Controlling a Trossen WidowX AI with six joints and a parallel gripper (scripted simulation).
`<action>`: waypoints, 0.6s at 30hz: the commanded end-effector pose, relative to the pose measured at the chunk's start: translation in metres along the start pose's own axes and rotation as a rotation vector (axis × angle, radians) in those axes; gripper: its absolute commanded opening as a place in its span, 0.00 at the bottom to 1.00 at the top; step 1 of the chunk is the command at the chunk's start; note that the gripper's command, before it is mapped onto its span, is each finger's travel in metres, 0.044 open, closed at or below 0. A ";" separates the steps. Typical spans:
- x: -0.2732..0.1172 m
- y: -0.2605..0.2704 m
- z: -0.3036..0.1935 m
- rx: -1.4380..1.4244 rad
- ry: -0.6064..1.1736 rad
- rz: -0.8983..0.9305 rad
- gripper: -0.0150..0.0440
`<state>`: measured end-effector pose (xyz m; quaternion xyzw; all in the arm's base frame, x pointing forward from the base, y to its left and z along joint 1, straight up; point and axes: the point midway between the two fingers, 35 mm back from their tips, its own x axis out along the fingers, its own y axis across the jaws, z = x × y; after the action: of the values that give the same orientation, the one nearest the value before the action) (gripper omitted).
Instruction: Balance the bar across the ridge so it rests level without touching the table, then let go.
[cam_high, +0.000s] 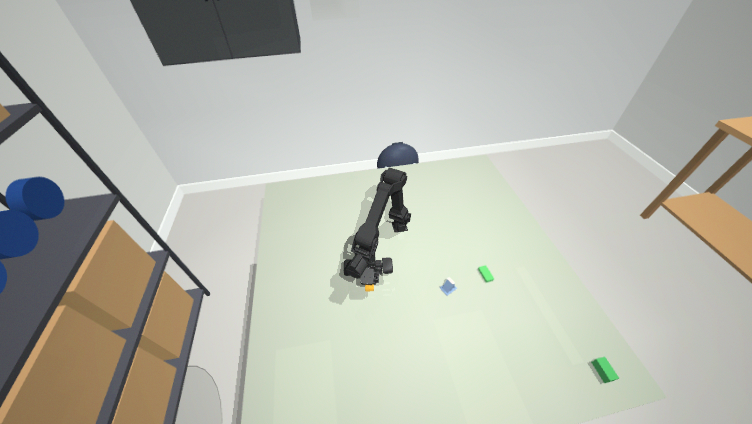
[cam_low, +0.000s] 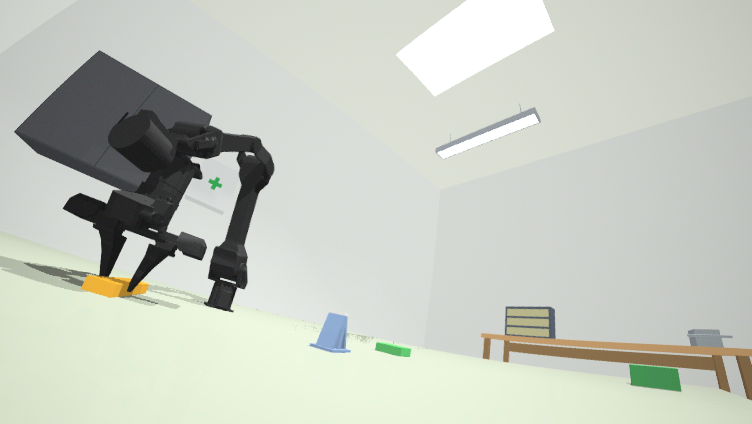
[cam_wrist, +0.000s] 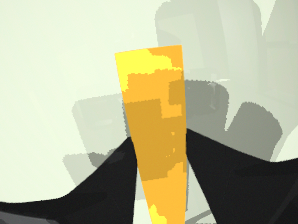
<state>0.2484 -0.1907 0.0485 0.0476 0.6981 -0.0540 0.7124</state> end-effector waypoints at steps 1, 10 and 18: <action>-0.008 -0.001 0.002 0.000 -0.003 -0.002 0.25; -0.031 -0.003 0.005 0.001 -0.003 -0.003 0.25; -0.051 -0.003 0.005 0.002 -0.003 -0.004 0.25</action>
<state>0.2504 -0.1923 0.0864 0.0494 0.7009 -0.0521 0.7096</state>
